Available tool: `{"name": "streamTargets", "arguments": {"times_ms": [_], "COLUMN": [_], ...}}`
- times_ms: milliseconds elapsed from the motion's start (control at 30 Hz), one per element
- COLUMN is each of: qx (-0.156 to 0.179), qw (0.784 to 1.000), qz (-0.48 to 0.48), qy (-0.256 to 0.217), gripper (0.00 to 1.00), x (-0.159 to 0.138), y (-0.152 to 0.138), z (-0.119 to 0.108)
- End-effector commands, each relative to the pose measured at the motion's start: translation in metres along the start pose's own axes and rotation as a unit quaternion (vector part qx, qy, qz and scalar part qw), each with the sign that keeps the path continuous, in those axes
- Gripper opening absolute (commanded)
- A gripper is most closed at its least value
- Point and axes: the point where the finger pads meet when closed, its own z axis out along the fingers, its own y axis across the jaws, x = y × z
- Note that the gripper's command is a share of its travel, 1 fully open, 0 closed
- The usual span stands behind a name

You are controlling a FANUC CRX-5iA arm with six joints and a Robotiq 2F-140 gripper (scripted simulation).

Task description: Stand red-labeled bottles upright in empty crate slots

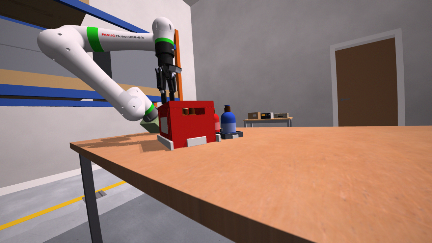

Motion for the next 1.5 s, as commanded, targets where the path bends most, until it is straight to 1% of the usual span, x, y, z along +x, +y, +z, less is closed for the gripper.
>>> {"name": "streamTargets", "arguments": {"times_ms": [0,67,300,500,967,1000,1467], "qx": [0.000,0.000,0.000,0.000,0.000,0.000,0.000], "qw": [1.000,1.000,1.000,1.000,1.000,1.000,1.000], "qz": [0.000,0.000,0.000,0.000,0.000,0.000,0.000], "qy": [0.001,0.001,0.001,0.001,0.001,0.001,0.001], "gripper": [0.44,0.44,0.44,0.44,0.44,0.10,0.10], "x": [0.000,0.000,0.000,0.000,0.000,0.000,0.000], "y": [0.000,0.000,0.000,0.000,0.000,0.000,0.000], "z": [-0.010,-0.010,-0.027,-0.037,-0.042,-0.042,-0.042]}}
